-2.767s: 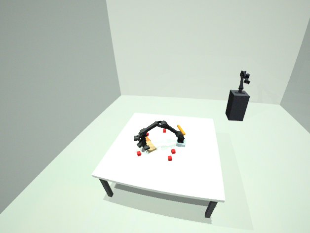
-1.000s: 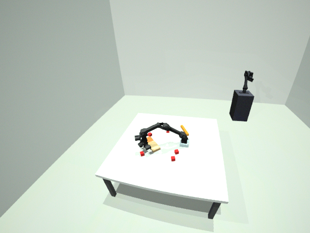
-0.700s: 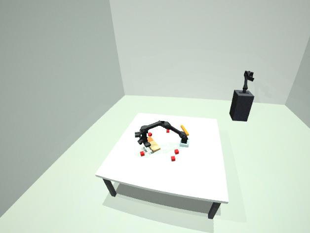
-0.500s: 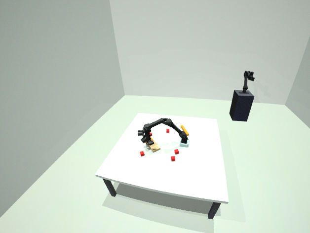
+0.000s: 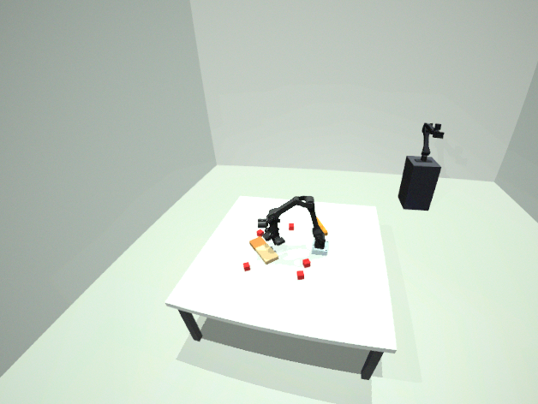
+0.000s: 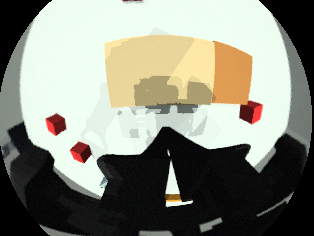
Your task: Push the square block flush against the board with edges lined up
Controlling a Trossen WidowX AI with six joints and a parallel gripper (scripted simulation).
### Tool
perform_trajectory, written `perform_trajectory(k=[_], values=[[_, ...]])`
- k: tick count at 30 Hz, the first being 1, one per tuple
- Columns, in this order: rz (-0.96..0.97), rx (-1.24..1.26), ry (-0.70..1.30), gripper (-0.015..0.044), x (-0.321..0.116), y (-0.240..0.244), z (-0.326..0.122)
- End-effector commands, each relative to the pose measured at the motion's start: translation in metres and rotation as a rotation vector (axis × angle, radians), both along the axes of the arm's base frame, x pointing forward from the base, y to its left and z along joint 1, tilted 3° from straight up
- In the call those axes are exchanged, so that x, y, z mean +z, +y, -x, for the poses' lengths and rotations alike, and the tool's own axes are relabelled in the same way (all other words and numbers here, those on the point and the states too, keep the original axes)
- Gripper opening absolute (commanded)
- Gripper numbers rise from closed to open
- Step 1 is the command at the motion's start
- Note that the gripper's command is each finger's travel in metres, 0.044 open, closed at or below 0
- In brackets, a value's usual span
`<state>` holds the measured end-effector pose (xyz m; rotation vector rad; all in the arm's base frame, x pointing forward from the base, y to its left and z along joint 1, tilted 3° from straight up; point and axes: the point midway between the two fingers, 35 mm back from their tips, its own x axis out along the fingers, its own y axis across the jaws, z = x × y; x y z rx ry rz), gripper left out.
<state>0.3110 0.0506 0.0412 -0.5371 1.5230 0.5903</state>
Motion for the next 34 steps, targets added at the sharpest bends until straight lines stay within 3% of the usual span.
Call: perform_trajectory(k=[1, 5, 34], values=[[0.001, 0.011, -0.011, 0.0, -0.012, -0.001, 0.004], [0.001, 0.011, -0.011, 0.0, -0.054, -0.001, 0.006], [0.0, 0.011, -0.012, 0.0, -0.054, 0.012, -0.008]])
